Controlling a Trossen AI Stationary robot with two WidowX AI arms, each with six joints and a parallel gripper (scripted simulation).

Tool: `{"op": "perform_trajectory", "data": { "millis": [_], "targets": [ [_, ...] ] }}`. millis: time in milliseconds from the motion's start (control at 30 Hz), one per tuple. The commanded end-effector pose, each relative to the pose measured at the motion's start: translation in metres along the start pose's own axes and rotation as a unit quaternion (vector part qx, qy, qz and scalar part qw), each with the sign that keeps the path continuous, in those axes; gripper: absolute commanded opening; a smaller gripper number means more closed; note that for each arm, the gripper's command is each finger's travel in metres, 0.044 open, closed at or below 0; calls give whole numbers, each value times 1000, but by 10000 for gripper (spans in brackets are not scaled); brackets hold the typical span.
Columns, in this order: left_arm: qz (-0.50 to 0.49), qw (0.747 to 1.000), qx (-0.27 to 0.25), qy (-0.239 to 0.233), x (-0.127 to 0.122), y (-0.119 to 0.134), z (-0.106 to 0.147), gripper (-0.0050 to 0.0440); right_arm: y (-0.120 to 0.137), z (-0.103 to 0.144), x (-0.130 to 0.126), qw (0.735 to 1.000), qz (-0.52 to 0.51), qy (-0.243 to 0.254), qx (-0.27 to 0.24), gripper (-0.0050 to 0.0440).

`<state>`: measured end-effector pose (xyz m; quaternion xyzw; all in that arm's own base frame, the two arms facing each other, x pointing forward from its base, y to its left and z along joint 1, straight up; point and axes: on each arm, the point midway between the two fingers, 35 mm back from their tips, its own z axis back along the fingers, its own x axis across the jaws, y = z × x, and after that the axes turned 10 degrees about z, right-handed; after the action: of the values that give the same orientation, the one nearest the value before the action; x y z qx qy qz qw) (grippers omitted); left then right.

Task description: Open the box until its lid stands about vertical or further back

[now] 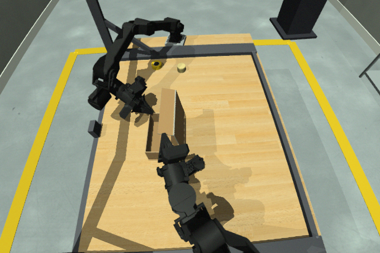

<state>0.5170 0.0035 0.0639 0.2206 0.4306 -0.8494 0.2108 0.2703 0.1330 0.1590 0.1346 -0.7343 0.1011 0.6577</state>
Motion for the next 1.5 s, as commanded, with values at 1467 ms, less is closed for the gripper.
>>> {"op": "perform_trajectory", "data": {
  "millis": [1467],
  "targets": [
    [10, 1000, 8, 2, -7, -5, 6, 16, -24, 4, 17, 1000, -3, -9, 2, 9]
  ]
}}
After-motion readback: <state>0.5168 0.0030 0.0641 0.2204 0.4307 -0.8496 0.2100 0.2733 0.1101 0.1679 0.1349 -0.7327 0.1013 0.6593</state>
